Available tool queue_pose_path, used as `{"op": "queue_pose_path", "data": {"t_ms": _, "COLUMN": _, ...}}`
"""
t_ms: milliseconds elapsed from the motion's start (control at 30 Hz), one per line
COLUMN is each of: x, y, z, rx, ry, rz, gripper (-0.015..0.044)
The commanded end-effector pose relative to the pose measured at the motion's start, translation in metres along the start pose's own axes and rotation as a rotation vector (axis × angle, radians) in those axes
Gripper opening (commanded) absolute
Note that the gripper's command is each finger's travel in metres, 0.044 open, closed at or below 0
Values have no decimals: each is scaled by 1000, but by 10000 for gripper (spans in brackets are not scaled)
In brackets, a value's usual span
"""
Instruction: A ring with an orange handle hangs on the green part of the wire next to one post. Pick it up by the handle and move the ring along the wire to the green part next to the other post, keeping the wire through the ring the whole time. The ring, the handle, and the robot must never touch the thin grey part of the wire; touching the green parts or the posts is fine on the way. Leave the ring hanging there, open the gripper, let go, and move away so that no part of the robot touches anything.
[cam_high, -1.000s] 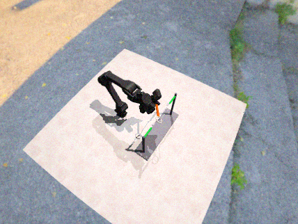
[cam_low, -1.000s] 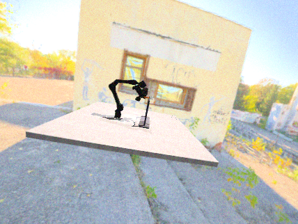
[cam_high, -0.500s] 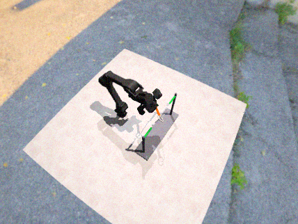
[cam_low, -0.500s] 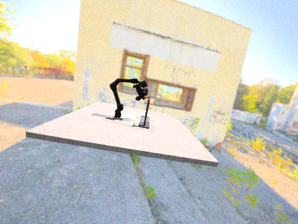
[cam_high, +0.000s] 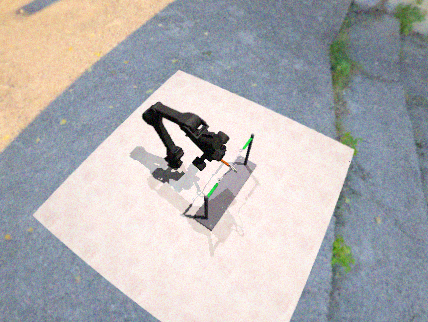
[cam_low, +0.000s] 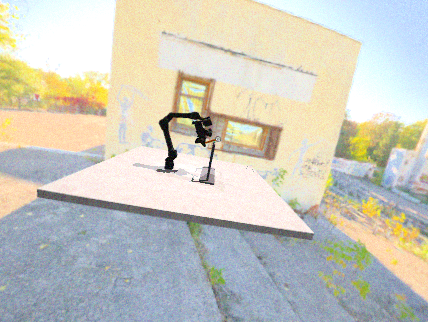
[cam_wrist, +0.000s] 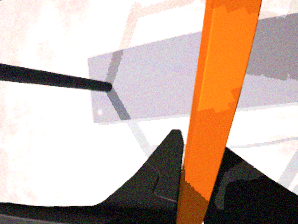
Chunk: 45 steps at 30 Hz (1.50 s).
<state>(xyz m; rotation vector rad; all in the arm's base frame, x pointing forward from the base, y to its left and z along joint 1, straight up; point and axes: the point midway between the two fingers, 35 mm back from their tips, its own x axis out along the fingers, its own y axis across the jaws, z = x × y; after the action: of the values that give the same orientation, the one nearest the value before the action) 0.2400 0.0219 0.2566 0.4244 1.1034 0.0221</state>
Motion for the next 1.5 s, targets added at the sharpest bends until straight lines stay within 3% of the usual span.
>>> {"op": "queue_pose_path", "data": {"t_ms": 0, "x": -1, "y": -10, "z": 2, "rx": -99, "ry": -4, "rz": -75, "gripper": -150}}
{"op": "queue_pose_path", "data": {"t_ms": 1067, "x": -39, "y": -72, "z": 36, "rx": -898, "ry": 61, "rz": -694, "gripper": -150}}
{"op": "queue_pose_path", "data": {"t_ms": 1467, "x": -48, "y": -79, "z": 48, "rx": -1113, "ry": 68, "rz": -842, "gripper": -150}}
